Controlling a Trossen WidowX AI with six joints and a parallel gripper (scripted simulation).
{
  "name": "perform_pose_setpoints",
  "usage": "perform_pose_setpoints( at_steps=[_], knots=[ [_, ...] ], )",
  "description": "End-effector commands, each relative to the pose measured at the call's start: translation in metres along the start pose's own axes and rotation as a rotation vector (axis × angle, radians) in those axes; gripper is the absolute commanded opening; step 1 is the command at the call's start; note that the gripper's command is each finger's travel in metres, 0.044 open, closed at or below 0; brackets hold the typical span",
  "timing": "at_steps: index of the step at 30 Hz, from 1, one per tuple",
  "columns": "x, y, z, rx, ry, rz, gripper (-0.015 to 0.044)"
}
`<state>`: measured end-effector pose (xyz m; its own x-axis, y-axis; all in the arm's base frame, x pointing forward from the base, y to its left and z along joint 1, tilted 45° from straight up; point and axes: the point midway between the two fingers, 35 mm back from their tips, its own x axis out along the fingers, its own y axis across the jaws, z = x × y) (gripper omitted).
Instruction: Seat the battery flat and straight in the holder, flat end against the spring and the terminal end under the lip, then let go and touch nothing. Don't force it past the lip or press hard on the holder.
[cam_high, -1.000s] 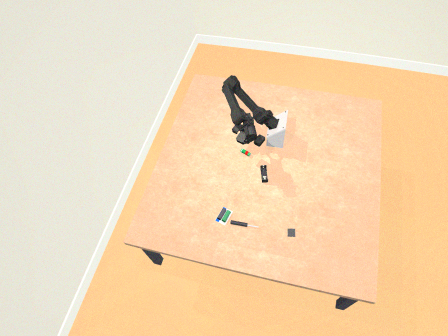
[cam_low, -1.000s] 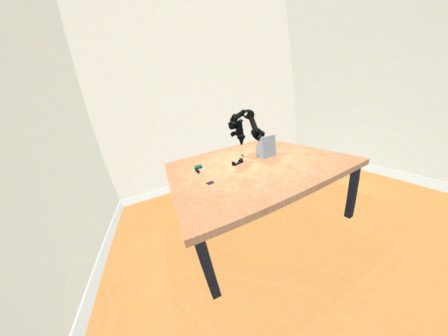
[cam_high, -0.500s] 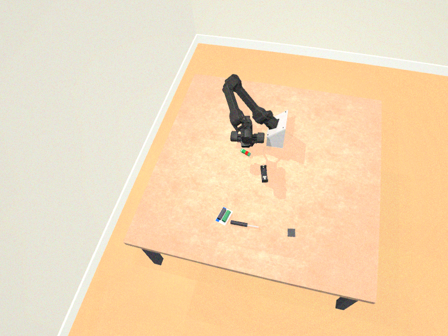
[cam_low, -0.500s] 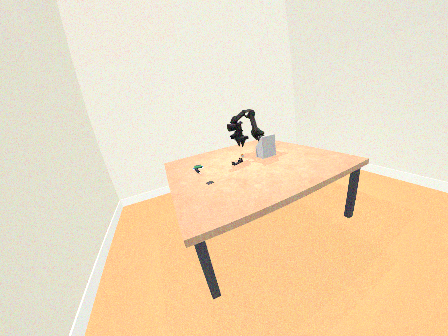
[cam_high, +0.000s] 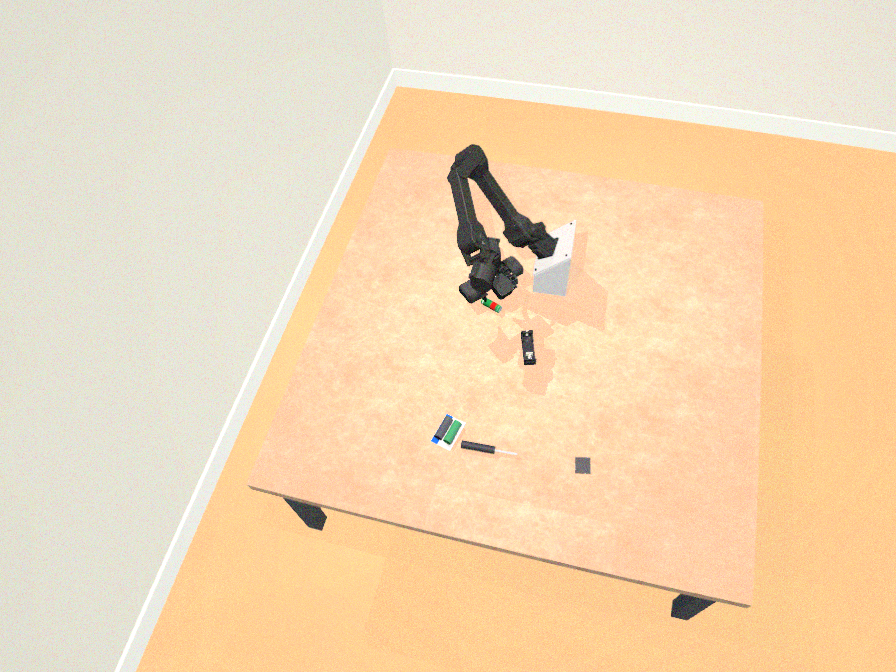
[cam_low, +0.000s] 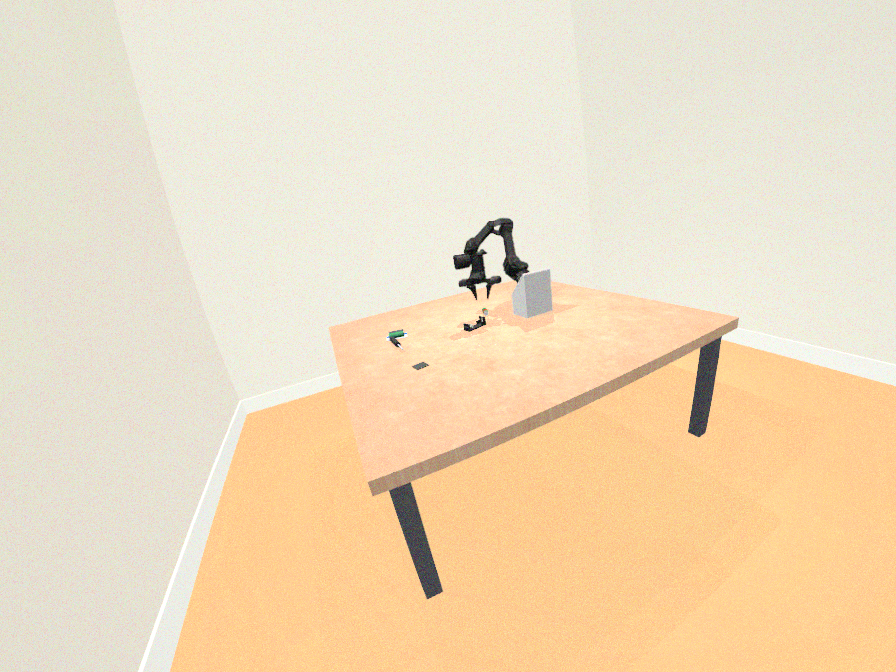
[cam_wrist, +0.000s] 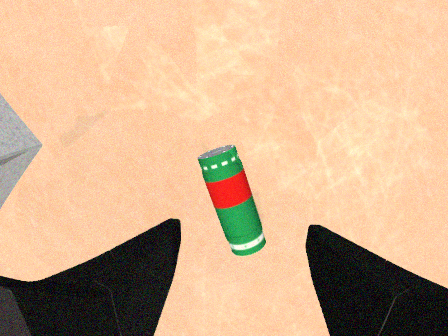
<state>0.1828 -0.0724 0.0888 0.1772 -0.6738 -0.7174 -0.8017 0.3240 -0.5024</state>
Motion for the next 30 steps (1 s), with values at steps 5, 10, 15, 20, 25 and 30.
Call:
perform_pose_setpoints(
  at_steps=[5,10,15,20,25,30],
  knots=[
    [0.017,0.004,-0.011,-0.359,0.027,-0.001,0.0239],
    [0.017,0.004,-0.011,-0.359,0.027,-0.001,0.0239],
    [0.023,0.004,-0.01,-0.359,0.026,0.001,0.0239],
    [0.031,0.003,-0.01,-0.358,0.024,0.003,0.0239],
    [0.039,0.003,-0.009,-0.358,0.023,0.003,0.0239],
    [0.047,0.003,-0.01,-0.358,0.024,0.002,0.0239]
  ],
)
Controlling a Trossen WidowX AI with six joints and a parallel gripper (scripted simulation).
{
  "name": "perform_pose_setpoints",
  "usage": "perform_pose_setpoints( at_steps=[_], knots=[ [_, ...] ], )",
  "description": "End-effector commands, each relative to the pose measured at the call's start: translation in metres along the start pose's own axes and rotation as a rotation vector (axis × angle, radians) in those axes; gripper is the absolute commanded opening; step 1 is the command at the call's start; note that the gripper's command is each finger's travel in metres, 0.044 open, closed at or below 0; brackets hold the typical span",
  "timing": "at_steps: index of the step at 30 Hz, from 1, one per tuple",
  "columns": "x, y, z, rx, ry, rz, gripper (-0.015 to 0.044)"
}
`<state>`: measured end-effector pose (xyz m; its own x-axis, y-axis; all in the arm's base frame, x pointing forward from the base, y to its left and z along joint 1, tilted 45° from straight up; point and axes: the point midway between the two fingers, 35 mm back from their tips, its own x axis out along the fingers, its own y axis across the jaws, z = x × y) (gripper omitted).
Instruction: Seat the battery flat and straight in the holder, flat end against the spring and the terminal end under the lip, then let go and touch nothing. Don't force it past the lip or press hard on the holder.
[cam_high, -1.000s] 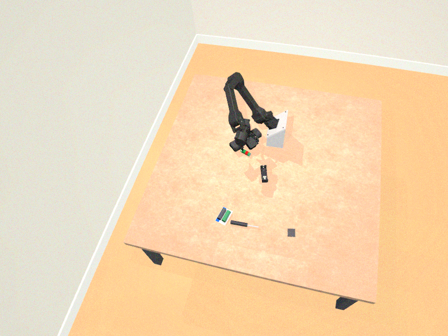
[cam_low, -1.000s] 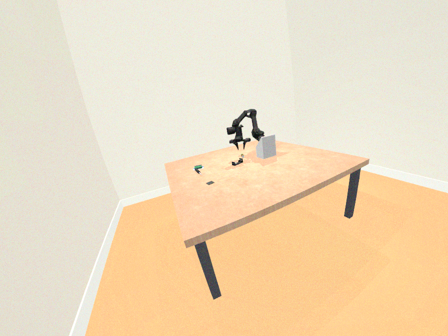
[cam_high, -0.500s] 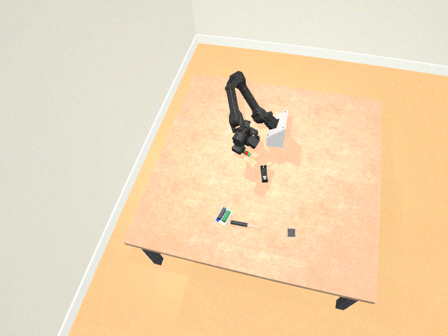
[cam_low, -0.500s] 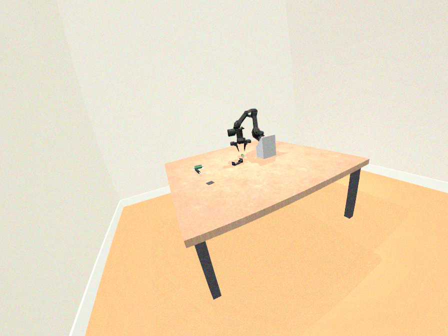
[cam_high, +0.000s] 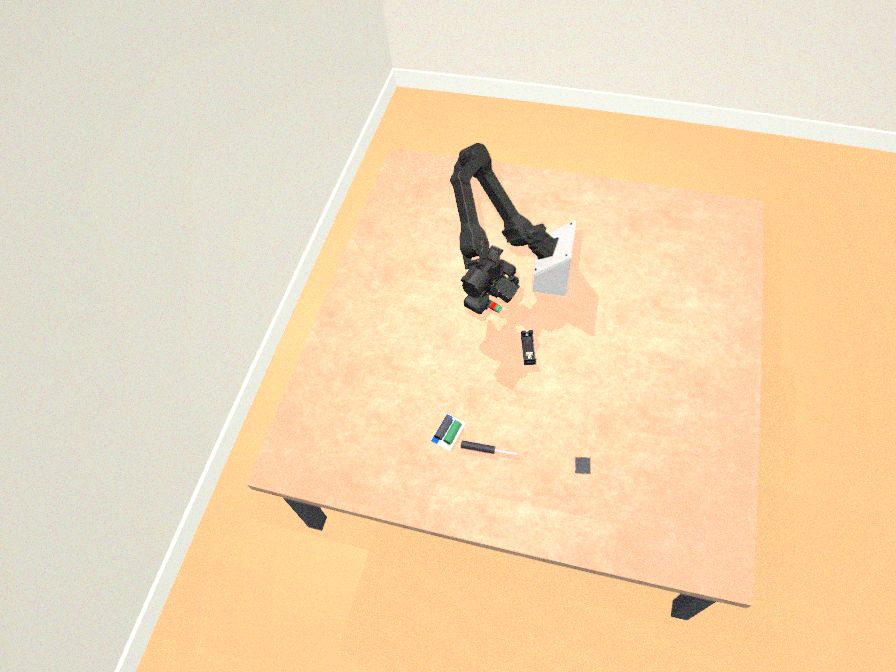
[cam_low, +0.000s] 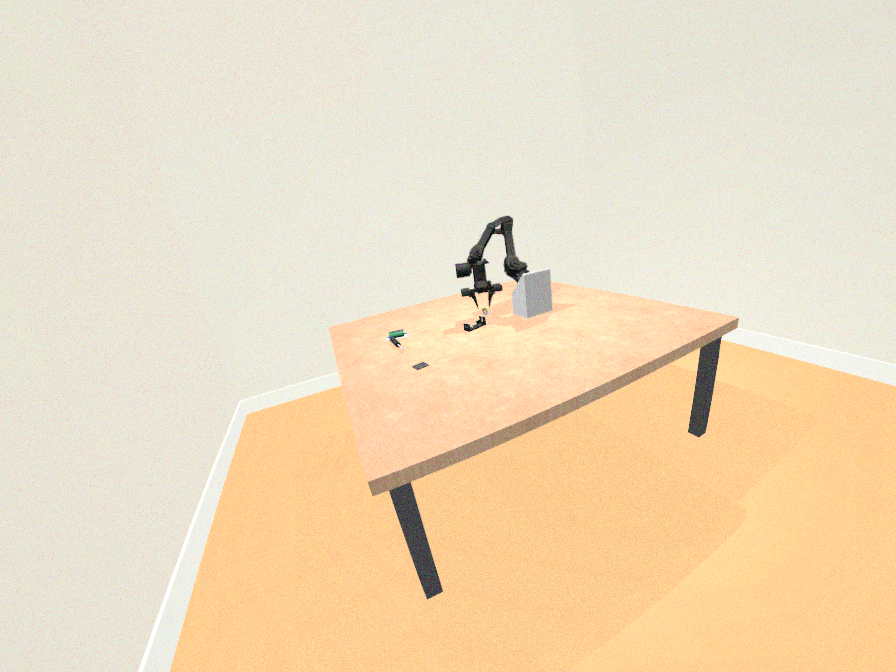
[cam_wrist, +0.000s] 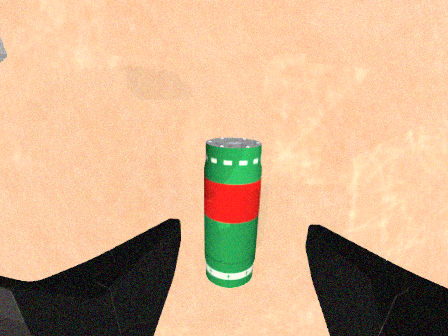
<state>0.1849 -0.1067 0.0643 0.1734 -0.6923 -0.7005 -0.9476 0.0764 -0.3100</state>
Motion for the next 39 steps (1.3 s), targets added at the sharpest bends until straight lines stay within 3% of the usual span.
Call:
perform_pose_setpoints(
  at_steps=[1,15,19,30,39],
  knots=[
    [0.007,0.004,0.001,-0.011,-0.002,0.009,0.0239],
    [0.026,0.005,-0.001,-0.012,0.005,0.006,0.0239],
    [0.026,0.005,-0.001,-0.012,0.005,0.006,0.0134],
    [0.026,0.005,-0.001,-0.012,0.005,0.006,0.0077],
    [-0.015,0.004,0.001,-0.012,0.0,0.008,0.0077]
  ],
)
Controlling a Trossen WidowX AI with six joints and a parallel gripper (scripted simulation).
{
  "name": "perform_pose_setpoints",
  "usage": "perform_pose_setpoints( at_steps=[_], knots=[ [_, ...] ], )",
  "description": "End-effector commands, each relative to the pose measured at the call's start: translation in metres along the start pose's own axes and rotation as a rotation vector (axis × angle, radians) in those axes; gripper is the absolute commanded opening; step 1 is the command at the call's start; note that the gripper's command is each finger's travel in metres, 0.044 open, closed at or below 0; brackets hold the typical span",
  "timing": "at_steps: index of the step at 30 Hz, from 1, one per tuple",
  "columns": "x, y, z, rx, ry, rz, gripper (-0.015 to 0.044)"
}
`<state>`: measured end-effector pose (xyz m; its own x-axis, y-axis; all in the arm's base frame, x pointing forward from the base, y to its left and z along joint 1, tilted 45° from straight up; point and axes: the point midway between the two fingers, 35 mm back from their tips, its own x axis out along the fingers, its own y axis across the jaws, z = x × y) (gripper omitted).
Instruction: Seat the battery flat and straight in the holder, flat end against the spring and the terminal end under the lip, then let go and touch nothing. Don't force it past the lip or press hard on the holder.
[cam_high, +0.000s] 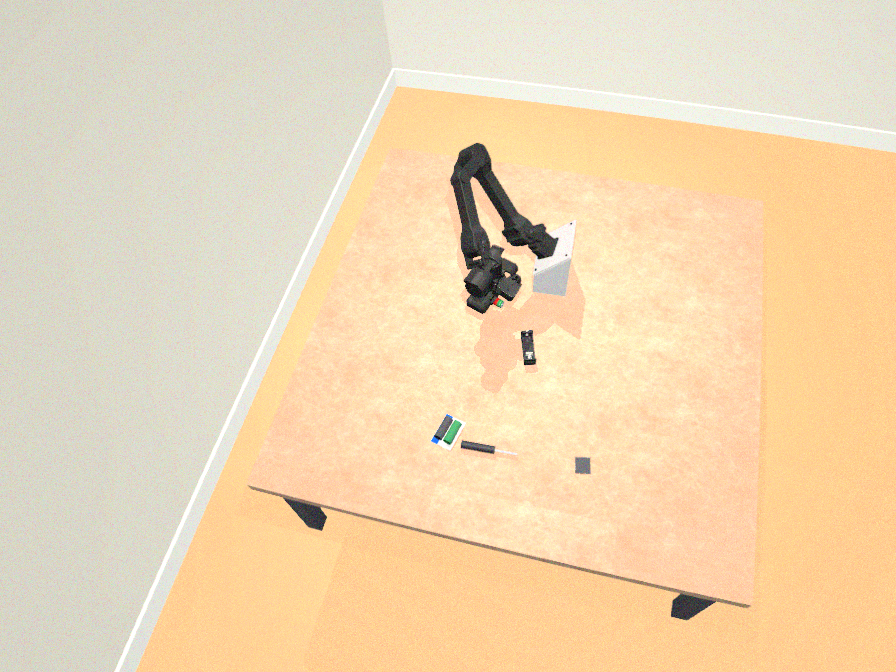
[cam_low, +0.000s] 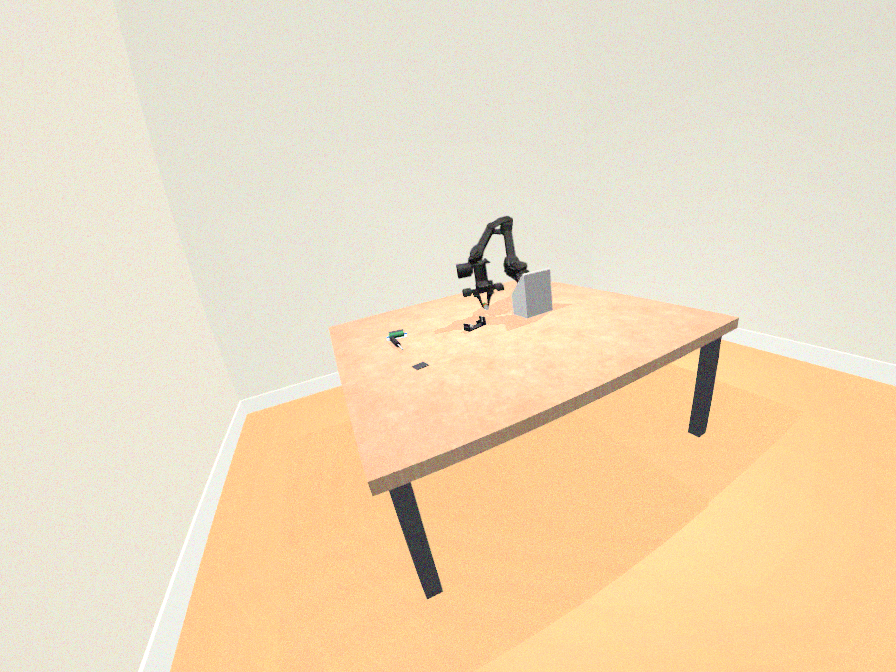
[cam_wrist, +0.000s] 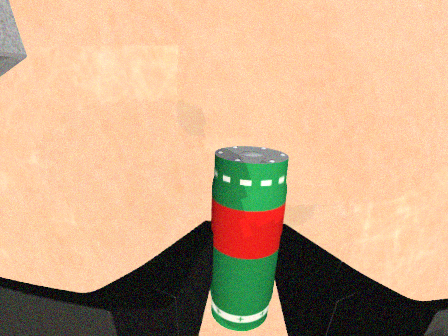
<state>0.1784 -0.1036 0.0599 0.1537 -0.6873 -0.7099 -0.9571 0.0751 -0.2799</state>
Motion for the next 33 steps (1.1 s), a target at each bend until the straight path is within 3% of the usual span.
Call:
perform_pose_setpoints(
  at_steps=[1,13,33],
  knots=[
    [-0.02,-0.003,-0.003,0.011,0.005,-0.014,0.0077],
    [-0.032,-0.027,0.022,0.204,-0.013,-0.01,0.0077],
    [-0.049,-0.068,0.124,0.724,-0.026,0.001,0.0077]
  ],
)
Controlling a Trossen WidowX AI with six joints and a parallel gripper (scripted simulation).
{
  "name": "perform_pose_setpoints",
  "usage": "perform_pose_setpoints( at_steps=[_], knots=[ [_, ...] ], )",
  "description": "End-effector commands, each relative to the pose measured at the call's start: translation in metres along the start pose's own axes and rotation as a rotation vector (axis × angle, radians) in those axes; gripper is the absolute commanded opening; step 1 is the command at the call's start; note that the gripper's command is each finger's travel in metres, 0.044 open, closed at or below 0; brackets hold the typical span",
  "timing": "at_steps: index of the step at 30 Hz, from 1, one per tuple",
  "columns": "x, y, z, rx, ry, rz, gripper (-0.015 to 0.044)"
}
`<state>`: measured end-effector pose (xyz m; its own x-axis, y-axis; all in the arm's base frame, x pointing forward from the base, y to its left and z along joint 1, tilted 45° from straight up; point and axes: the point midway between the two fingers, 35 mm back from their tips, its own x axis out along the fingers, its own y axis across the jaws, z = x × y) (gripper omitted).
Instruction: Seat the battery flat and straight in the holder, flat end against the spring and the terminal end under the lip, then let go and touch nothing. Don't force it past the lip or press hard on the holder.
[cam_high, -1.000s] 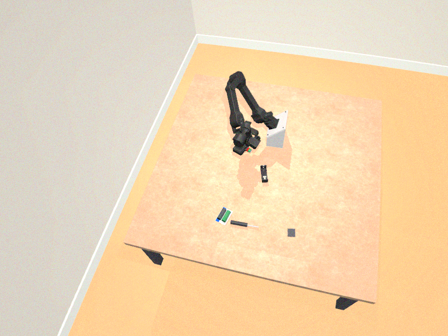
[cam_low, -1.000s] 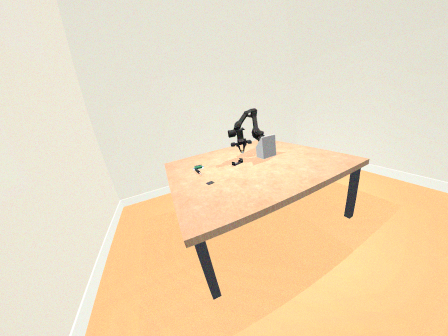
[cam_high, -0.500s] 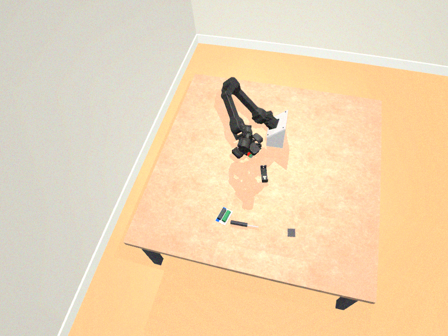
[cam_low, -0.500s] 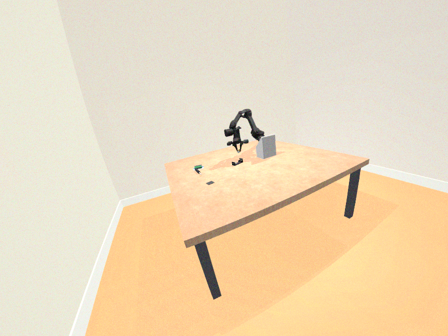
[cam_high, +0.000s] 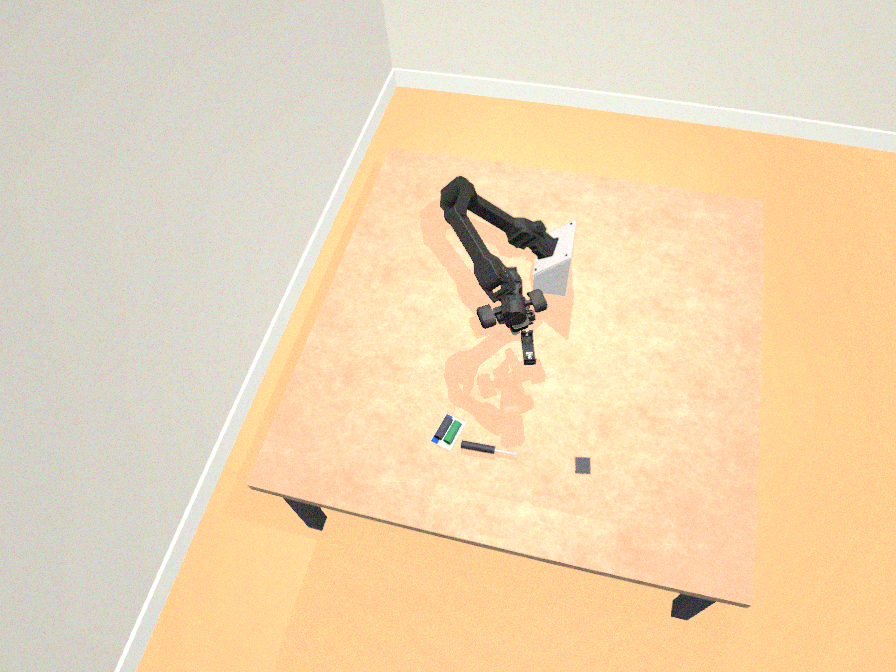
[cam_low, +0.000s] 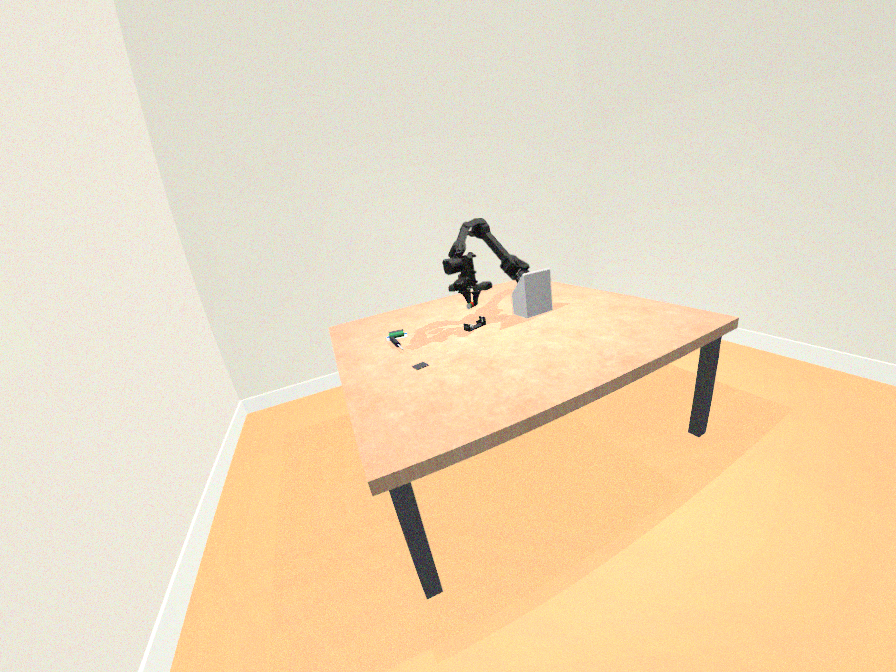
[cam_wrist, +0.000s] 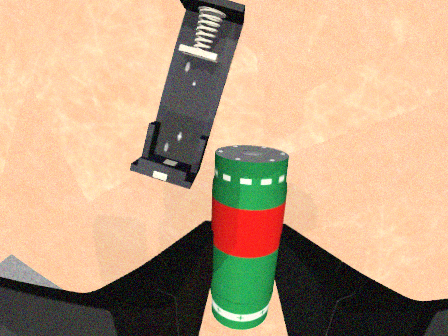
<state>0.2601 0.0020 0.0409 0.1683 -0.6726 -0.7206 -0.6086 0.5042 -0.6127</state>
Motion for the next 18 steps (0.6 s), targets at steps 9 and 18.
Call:
perform_pose_setpoints(
  at_steps=[9,18],
  knots=[
    [-0.003,0.034,0.05,0.267,0.008,0.001,0.0077],
    [0.005,0.033,0.048,0.274,0.064,0.004,0.0077]
  ],
)
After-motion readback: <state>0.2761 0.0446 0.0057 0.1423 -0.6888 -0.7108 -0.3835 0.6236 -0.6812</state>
